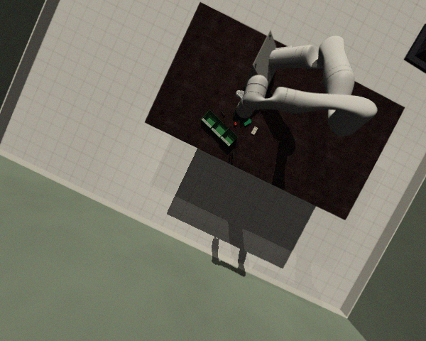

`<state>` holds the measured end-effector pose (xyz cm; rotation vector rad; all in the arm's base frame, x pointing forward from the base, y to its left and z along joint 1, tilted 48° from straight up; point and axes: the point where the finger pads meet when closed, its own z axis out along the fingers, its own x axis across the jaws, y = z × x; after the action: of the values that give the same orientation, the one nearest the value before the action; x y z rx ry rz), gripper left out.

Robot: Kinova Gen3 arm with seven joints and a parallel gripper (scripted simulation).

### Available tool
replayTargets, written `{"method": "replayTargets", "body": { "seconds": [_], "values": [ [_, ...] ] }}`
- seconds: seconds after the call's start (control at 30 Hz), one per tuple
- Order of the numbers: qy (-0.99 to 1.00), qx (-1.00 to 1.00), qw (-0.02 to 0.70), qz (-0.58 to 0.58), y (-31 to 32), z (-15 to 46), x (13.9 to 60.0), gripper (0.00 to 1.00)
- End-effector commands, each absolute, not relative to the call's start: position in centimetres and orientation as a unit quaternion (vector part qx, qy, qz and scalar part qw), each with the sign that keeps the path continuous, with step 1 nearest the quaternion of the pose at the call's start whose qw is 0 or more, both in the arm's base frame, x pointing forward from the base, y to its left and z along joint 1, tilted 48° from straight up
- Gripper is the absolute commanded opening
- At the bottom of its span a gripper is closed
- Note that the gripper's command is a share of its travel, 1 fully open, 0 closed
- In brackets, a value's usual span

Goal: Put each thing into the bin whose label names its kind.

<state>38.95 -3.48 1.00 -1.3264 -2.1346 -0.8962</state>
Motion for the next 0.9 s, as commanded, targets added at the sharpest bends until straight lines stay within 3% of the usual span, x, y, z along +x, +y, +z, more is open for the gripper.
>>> {"method": "replayTargets", "body": {
  "seconds": [0.0,0.73,0.87],
  "values": [
    [-0.806,-0.431,0.217,-0.343,-4.2,-1.8,39.3,0.31],
    [-0.914,0.008,0.026,-0.405,-6.5,-17.2,45.2,0.31],
    [-0.913,0.053,0.005,-0.406,-6.5,-17.3,45.2,0.31]
  ]
}}
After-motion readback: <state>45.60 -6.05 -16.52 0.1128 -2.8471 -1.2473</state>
